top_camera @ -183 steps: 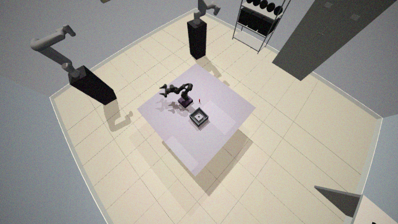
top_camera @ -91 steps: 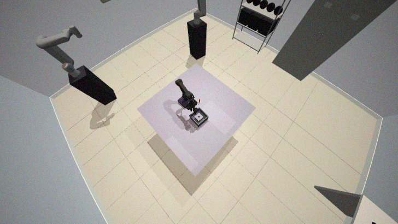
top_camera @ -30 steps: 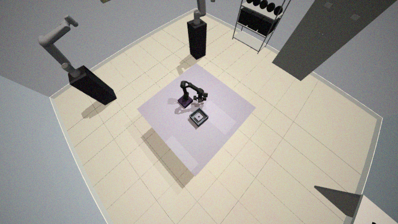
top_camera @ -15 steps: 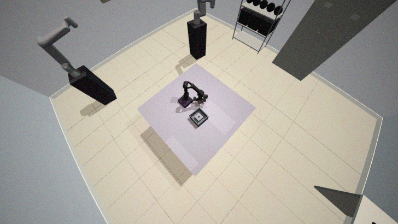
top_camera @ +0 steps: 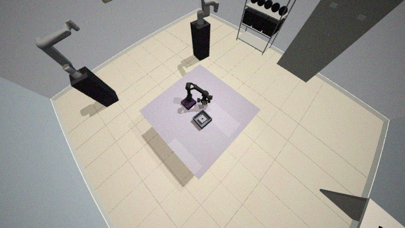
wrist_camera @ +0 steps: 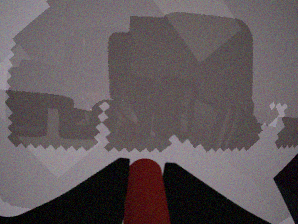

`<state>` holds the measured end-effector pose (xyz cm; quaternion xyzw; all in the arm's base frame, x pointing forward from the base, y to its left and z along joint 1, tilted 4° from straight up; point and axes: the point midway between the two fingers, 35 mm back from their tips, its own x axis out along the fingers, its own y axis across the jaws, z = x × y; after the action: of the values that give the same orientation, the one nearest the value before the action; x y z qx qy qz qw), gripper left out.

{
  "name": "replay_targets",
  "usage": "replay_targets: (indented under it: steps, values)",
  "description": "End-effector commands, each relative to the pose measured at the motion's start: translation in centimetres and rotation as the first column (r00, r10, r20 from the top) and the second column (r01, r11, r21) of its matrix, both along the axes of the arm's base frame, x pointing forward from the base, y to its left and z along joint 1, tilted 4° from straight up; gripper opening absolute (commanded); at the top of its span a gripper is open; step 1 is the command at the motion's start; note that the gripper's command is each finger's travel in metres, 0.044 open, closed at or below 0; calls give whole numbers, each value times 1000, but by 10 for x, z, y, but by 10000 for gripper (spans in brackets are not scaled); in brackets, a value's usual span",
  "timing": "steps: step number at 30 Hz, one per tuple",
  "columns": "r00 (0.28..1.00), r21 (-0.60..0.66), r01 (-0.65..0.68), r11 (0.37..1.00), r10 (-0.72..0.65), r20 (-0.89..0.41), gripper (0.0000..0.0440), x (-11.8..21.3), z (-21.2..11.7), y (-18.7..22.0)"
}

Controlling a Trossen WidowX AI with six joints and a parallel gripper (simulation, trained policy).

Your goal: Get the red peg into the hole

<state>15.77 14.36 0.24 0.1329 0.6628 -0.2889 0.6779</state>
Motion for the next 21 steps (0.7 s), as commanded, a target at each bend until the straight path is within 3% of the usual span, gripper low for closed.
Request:
replay_targets:
  steps: [1, 21]
  values:
    - [999, -1, -12, 1000, 12, 31, 0, 9, 18, 2]
    - [975, -8, 128, 992, -124, 184, 0, 64, 92, -16]
